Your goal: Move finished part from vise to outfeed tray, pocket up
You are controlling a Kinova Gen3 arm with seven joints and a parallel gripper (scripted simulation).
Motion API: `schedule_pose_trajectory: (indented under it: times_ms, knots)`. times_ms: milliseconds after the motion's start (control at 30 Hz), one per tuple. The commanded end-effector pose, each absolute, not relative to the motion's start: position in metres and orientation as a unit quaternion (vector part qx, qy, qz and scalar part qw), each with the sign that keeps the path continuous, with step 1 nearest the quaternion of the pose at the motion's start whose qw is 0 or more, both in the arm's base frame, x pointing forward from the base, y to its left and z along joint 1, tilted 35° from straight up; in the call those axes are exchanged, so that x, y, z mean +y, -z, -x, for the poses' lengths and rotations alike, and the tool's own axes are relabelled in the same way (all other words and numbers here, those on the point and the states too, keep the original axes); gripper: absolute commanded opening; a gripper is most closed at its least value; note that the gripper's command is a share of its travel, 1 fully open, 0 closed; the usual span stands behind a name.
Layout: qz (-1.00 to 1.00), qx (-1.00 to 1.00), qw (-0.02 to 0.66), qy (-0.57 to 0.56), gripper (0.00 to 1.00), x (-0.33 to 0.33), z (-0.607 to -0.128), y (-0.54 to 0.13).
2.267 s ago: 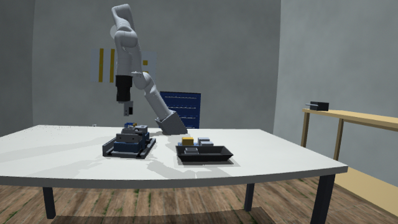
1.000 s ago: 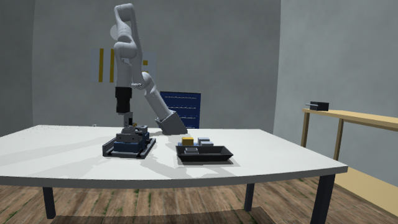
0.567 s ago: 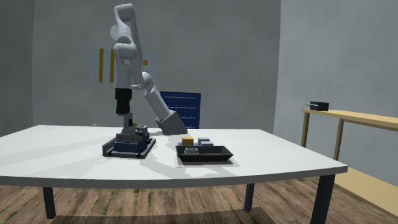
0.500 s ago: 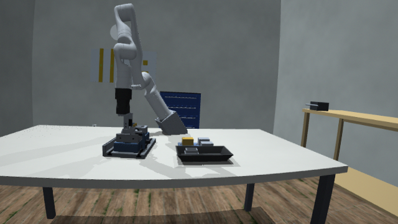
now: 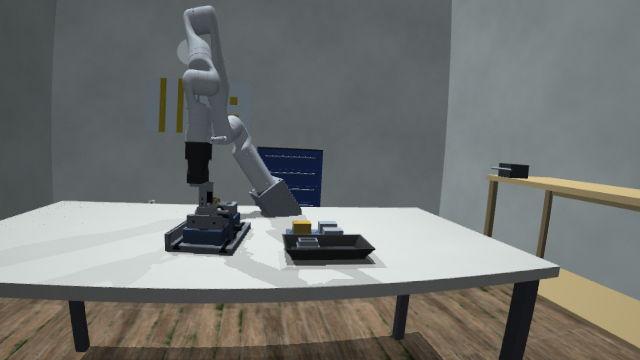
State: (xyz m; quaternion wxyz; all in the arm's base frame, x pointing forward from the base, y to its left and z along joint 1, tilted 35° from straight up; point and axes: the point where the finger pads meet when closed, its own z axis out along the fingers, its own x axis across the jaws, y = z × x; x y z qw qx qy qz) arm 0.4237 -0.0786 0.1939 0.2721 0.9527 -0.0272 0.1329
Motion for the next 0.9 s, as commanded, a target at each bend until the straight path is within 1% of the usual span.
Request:
schedule_pose_trajectory:
  times_ms: [0, 867]
  knots:
    - [-0.953, -0.026, 0.271, -0.133, 1.0, -0.0777, -0.4236, -0.1923]
    - [-0.953, -0.026, 0.271, -0.134, 1.0, -0.0751, -0.4256, -0.1918]
